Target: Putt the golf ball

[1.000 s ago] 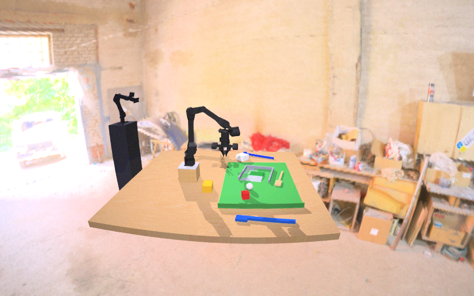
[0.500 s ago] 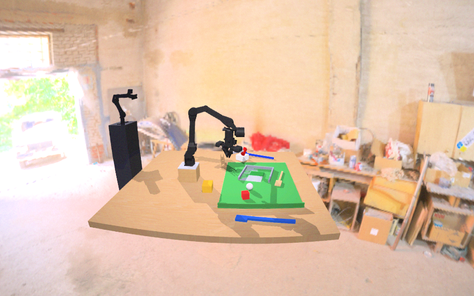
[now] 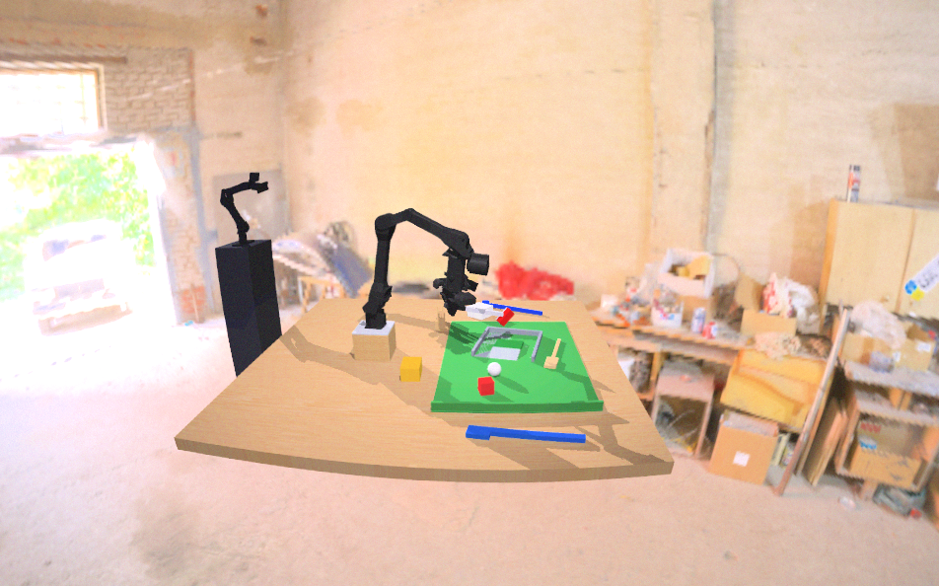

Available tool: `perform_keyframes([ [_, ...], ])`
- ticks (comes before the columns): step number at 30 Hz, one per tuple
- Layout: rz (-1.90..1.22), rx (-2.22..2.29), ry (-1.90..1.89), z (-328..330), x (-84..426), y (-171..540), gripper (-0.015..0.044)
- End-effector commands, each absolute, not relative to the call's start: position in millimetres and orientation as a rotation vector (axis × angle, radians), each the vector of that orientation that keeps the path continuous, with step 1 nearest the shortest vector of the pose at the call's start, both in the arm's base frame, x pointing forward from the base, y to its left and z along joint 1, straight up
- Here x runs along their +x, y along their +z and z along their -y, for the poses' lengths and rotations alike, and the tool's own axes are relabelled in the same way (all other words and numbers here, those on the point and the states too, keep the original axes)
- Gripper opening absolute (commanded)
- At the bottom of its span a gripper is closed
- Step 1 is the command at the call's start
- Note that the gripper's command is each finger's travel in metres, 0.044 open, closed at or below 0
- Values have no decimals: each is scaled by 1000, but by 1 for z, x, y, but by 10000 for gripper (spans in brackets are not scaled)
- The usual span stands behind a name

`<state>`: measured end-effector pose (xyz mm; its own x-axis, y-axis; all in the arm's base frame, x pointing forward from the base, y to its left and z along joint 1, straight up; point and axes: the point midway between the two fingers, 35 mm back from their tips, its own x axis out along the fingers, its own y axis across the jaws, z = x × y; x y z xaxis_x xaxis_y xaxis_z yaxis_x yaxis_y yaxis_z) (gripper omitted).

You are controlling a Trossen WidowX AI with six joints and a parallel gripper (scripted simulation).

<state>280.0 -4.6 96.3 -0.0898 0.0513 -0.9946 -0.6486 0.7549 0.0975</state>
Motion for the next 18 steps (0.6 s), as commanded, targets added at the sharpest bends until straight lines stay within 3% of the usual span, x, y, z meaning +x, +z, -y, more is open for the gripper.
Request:
perform_keyframes([
  [1,-1608,-408,508,28,282,104,0],
  [18,-1776,-12,34,122,257,129,0],
])
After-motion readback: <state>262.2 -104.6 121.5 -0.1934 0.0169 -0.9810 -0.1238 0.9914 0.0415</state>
